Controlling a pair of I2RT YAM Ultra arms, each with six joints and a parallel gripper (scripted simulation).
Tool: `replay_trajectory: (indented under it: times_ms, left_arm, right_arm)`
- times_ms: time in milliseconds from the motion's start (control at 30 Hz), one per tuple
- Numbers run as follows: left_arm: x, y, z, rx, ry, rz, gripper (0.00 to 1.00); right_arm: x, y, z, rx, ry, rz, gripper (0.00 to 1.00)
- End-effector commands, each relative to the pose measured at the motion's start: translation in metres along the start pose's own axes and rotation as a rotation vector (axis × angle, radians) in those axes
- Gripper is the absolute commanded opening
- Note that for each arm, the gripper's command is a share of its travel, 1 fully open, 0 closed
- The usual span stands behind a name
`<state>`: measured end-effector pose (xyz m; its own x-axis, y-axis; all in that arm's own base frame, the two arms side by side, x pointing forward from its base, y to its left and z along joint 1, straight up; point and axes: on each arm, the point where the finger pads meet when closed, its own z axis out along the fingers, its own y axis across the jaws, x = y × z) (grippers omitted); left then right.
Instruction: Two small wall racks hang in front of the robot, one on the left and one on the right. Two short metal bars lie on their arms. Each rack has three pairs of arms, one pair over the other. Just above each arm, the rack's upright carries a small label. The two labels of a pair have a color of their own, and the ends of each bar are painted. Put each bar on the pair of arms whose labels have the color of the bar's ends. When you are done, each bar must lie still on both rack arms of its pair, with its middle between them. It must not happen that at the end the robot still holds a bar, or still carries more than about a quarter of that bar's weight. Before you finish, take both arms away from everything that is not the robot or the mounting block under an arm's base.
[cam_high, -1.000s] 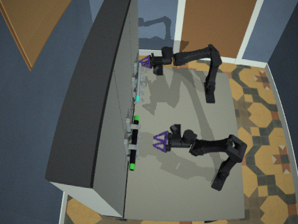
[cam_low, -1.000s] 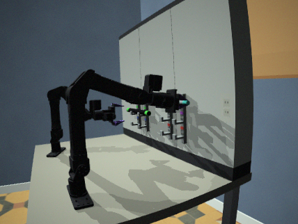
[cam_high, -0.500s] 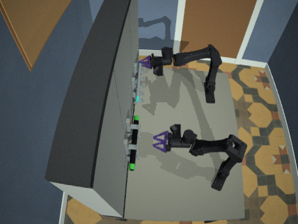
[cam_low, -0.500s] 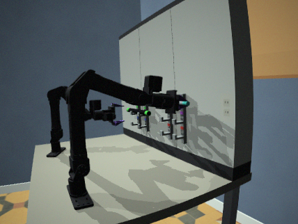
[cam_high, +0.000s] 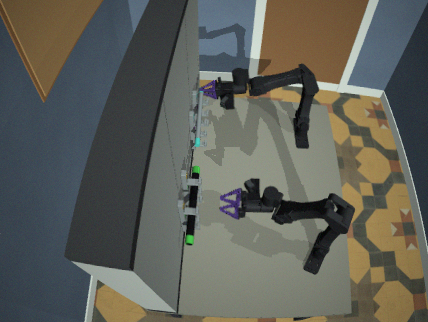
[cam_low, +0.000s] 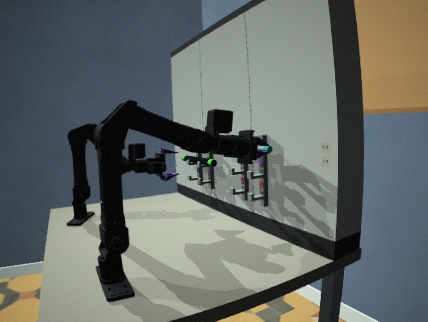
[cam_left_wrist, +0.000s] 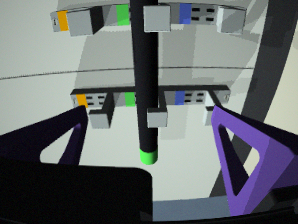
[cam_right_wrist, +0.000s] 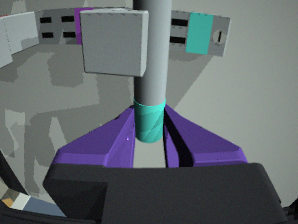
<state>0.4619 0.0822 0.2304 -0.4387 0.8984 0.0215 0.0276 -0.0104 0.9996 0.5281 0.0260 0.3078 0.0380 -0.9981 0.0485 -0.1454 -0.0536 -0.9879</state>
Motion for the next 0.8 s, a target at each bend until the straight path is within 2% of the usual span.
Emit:
replay_trajectory:
  times_ms: [0, 767]
  left_arm:
    - [0.0053, 0.0074, -0.0045, -0.021, 0.002, -0.021, 1.00]
    - [0.0053, 0.0074, -0.0045, -0.021, 0.002, -0.021, 1.00]
  right_arm:
    - [0.0042, -0.0418, -0.0055, 0.133, 0.004, 0.056, 0.00]
    - [0.0041, -0.0385, -0.0049, 0.137, 0.004, 0.057, 0.00]
